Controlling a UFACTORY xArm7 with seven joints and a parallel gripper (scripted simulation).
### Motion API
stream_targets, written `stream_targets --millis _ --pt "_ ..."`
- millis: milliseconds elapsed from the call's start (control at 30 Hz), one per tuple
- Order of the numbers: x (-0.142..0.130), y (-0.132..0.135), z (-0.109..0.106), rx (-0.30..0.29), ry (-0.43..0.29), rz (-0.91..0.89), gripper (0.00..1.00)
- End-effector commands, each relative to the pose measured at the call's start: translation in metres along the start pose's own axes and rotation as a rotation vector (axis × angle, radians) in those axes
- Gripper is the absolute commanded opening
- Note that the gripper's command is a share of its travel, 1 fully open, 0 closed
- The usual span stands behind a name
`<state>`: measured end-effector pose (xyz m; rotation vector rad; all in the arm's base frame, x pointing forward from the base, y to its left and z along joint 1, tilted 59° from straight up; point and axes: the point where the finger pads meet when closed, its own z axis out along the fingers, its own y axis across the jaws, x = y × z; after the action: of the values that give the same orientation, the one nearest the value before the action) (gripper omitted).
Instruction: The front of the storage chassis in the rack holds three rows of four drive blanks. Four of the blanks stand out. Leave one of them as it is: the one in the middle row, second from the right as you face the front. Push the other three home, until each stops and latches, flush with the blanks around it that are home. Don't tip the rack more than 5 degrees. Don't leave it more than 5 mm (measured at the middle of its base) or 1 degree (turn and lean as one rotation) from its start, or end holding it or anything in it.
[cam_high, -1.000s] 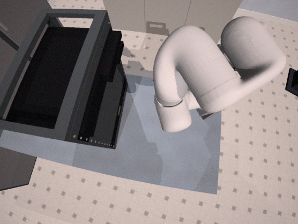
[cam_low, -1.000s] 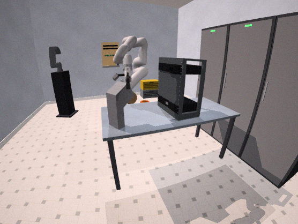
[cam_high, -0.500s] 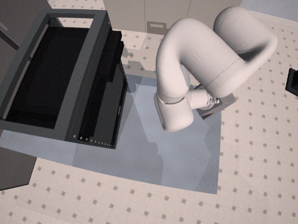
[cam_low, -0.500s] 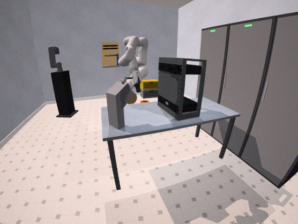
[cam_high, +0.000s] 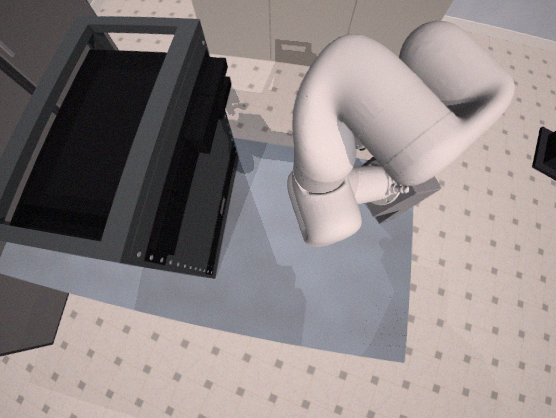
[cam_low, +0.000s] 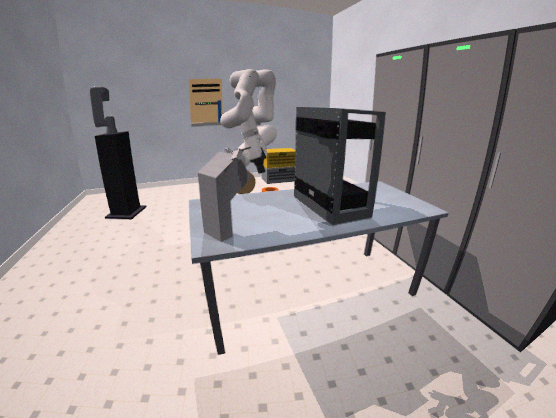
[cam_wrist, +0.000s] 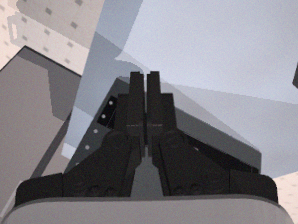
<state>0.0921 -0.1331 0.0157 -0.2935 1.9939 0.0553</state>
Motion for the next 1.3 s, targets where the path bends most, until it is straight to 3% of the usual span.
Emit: stream_targets --millis 0,367,733,800,1267 --pt "-0.033 0.008 0.002 0.003 -0.112 -0.104 0.0" --pt "-0.084 0.015 -0.002 0.043 -0.29 -0.274 0.0" --pt "-0.141 0.016 -0.018 0.173 -0.481 -0.437 0.0" --pt "-0.141 0.016 -0.018 0.173 -0.481 -0.437 0.0" --pt "-0.197 0.011 -0.05 0.397 -0.661 -0.606 0.0"
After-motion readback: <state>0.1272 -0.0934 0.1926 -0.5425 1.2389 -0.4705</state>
